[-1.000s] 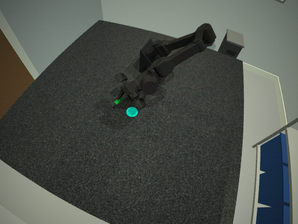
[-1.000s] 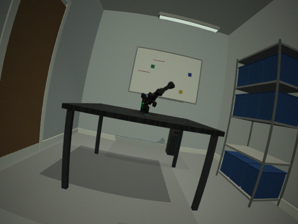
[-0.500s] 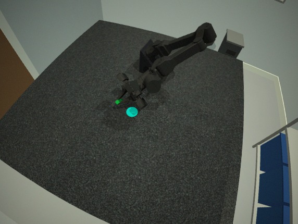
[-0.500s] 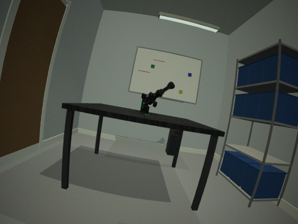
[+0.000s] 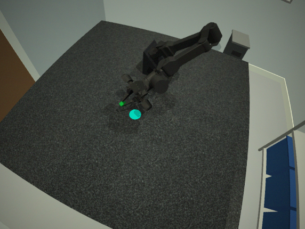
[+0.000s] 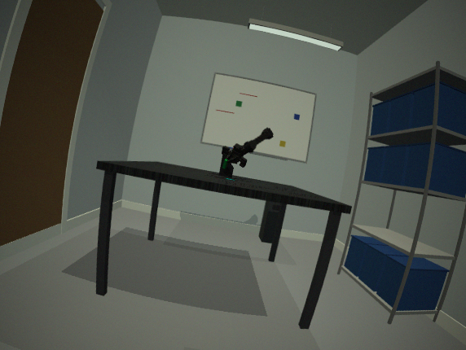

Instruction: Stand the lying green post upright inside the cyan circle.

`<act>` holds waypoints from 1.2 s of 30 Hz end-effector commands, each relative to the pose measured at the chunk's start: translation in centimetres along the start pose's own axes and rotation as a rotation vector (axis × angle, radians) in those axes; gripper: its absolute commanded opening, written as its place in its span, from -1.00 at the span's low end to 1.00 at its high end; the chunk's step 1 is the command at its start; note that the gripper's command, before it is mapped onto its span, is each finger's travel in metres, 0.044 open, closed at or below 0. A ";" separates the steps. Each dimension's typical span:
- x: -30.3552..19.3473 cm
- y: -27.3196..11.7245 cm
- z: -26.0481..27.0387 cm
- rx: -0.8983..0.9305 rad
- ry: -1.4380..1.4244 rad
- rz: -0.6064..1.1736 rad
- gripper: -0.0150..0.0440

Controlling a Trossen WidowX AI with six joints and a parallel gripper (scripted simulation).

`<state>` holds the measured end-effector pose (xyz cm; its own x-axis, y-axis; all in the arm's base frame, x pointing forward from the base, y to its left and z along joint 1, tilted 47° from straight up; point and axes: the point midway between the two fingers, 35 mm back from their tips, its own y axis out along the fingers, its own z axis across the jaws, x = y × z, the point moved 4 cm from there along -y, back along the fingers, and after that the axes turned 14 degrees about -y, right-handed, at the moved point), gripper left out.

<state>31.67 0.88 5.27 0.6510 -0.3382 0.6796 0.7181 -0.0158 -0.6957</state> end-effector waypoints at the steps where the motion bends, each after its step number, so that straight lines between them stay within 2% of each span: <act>1: 0.0 -0.2 0.0 -0.006 0.012 -0.023 -0.42; 36: -0.4 -2.6 0.3 0.003 0.134 -0.253 -0.42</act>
<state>29.82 1.38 6.80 0.4313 -0.4362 0.7897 0.8479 -0.1029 -0.5200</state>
